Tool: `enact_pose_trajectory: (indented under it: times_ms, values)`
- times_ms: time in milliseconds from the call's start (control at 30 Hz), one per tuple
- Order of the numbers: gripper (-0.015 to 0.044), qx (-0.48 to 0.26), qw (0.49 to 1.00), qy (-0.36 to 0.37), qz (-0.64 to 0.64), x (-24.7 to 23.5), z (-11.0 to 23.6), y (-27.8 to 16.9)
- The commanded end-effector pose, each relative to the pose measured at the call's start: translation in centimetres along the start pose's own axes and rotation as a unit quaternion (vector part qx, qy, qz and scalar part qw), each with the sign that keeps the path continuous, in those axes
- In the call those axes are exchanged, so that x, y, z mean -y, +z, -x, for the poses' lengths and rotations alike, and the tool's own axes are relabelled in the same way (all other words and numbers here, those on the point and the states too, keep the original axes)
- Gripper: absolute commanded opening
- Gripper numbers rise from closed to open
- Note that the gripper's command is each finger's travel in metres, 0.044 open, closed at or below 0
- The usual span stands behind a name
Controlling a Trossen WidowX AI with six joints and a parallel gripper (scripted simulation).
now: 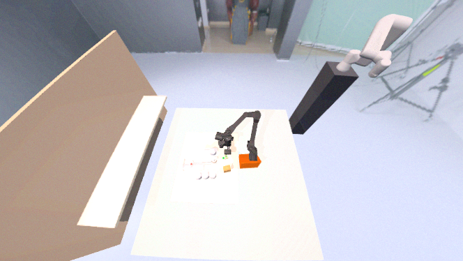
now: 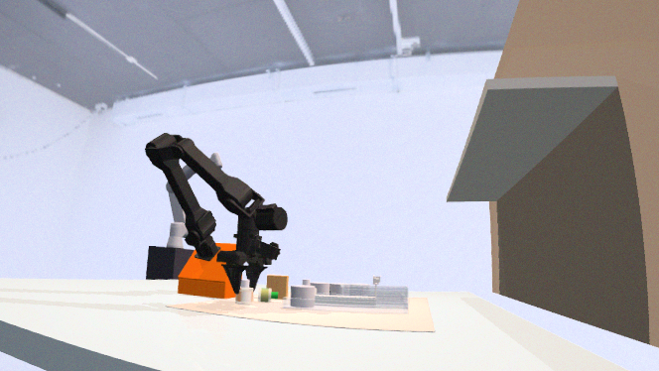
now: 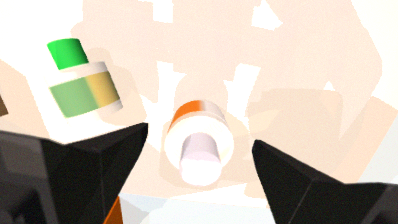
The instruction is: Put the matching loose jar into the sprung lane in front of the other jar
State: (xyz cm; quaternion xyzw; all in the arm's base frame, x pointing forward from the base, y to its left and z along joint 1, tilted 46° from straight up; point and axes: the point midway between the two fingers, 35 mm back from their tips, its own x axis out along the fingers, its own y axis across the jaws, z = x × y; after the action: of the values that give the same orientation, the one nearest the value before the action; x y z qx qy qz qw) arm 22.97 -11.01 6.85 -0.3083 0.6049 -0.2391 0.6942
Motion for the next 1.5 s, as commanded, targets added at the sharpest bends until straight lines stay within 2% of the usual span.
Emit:
enact_pose_trajectory:
  times_ms: [0,100,333,533,1100,1467]
  values:
    - [0.0282,-0.001,1.000,0.002,0.003,-0.2,-0.2,-0.1]
    - [0.0204,-0.001,1.000,0.002,0.003,-0.2,-0.2,-0.1]
    - [0.0157,-0.001,1.000,0.002,0.003,-0.2,-0.2,-0.1]
    - [0.0000,-0.002,1.000,0.007,0.003,-0.4,1.5,0.2]
    - [0.0000,-0.003,1.000,0.006,0.004,0.0,10.0,-0.3]
    - [0.0000,-0.002,1.000,0.005,0.010,-1.6,9.8,1.2]
